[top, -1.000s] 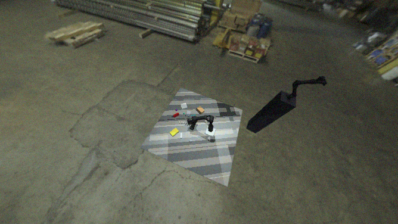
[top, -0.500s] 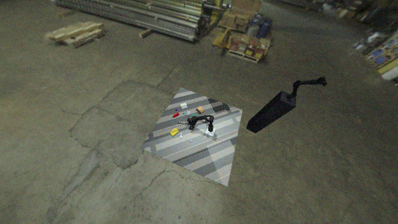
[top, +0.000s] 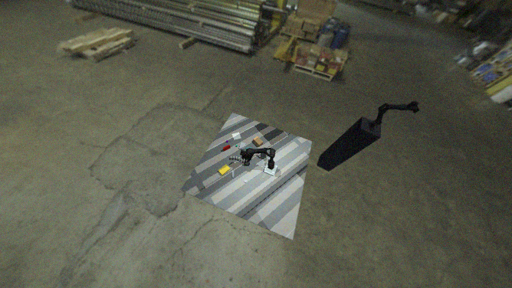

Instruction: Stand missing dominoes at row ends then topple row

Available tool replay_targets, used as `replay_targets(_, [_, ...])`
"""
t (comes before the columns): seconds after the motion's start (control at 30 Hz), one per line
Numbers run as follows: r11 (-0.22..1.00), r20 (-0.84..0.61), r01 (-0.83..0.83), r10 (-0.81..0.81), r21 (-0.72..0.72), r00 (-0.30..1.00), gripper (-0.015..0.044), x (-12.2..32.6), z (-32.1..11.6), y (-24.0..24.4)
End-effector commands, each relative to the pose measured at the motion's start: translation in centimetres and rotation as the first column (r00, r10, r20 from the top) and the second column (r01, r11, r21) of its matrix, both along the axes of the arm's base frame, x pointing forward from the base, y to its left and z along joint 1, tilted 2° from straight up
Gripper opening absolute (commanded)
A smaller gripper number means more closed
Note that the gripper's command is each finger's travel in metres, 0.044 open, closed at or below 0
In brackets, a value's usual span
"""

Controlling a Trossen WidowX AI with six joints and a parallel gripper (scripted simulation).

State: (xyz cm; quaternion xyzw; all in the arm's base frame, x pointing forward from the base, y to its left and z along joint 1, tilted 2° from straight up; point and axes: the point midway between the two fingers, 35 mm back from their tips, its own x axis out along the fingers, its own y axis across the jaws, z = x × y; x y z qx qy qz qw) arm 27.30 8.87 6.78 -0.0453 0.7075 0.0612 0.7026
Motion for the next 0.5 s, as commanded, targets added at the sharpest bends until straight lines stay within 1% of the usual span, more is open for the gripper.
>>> replay_targets(0.0, [1.000,0.027,-0.002,0.002,0.010,1.000,0.0440,0.4,6.4,0.0])
replay_targets(0.1, [1.000,0.027,-0.003,0.003,0.009,1.000,0.0440,-0.2,9.9,-0.3])
replay_targets(0.33, [1.000,0.027,-0.003,0.003,0.009,1.000,0.0440,-0.3,10.1,-0.4])
replay_targets(0.37, [1.000,0.027,0.013,-0.013,0.009,1.000,0.0414,-0.3,10.0,-0.4])
replay_targets(0.4, [0.998,0.025,0.062,-0.062,0.010,0.998,0.0387,-0.4,9.8,-0.4])
replay_targets(0.47, [0.971,0.018,0.240,-0.240,0.012,0.970,0.0335,-0.8,9.1,-0.4])
